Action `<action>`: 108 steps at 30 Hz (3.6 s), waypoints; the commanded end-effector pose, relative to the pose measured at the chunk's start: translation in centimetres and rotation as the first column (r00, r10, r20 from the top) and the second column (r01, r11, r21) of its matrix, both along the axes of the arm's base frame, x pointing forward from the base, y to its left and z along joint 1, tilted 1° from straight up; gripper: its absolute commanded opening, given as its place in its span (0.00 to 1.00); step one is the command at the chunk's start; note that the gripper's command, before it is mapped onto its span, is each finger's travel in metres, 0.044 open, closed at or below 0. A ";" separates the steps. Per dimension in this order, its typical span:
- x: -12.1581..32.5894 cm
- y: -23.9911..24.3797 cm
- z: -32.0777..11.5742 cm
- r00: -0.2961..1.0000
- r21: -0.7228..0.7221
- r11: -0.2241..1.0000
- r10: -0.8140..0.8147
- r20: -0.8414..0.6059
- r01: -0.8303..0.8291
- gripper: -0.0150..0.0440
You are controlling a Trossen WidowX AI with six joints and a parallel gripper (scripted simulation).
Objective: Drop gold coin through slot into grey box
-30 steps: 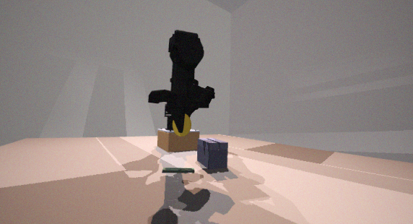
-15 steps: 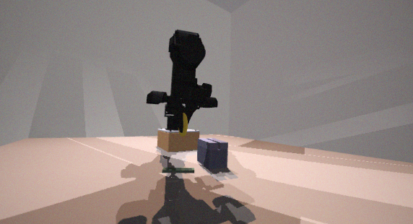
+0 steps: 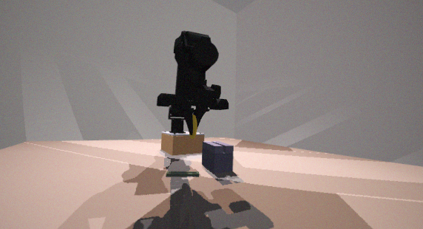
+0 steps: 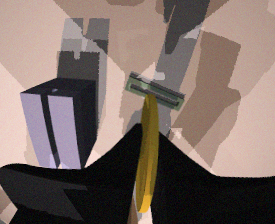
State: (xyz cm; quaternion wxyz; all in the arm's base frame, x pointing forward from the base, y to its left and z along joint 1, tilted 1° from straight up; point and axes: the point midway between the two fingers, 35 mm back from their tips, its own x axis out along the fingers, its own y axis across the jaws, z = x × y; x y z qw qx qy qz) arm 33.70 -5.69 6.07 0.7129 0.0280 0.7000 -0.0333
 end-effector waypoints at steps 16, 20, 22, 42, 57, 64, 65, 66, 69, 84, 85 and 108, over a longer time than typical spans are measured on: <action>-1.2 4.8 0.0 1.000 0.001 1.000 -0.005 -0.001 0.005 0.25; -1.6 5.8 -0.1 1.000 0.002 1.000 -0.006 -0.001 0.006 0.25; -1.7 6.3 -0.1 1.000 0.002 1.000 -0.006 -0.001 0.006 0.25; -3.1 9.6 -0.2 1.000 0.005 1.000 -0.002 -0.003 0.002 0.25; -3.2 9.8 -0.1 1.000 0.005 1.000 0.000 -0.004 0.000 0.25; -3.4 10.0 -0.2 1.000 0.005 1.000 -0.010 -0.004 0.010 0.25; -3.4 9.9 -0.2 1.000 0.005 1.000 -0.011 -0.004 0.011 0.25; -3.4 9.9 -0.2 1.000 0.005 1.000 -0.012 -0.004 0.012 0.25; -3.4 9.9 -0.3 1.000 0.005 1.000 -0.011 -0.004 0.011 0.26; -3.4 9.8 -0.5 1.000 0.004 1.000 -0.003 -0.003 0.003 0.25; -3.4 9.8 -0.6 1.000 0.004 1.000 -0.002 -0.003 0.002 0.25; -3.4 9.8 -1.5 1.000 0.004 1.000 0.001 -0.003 -0.001 0.25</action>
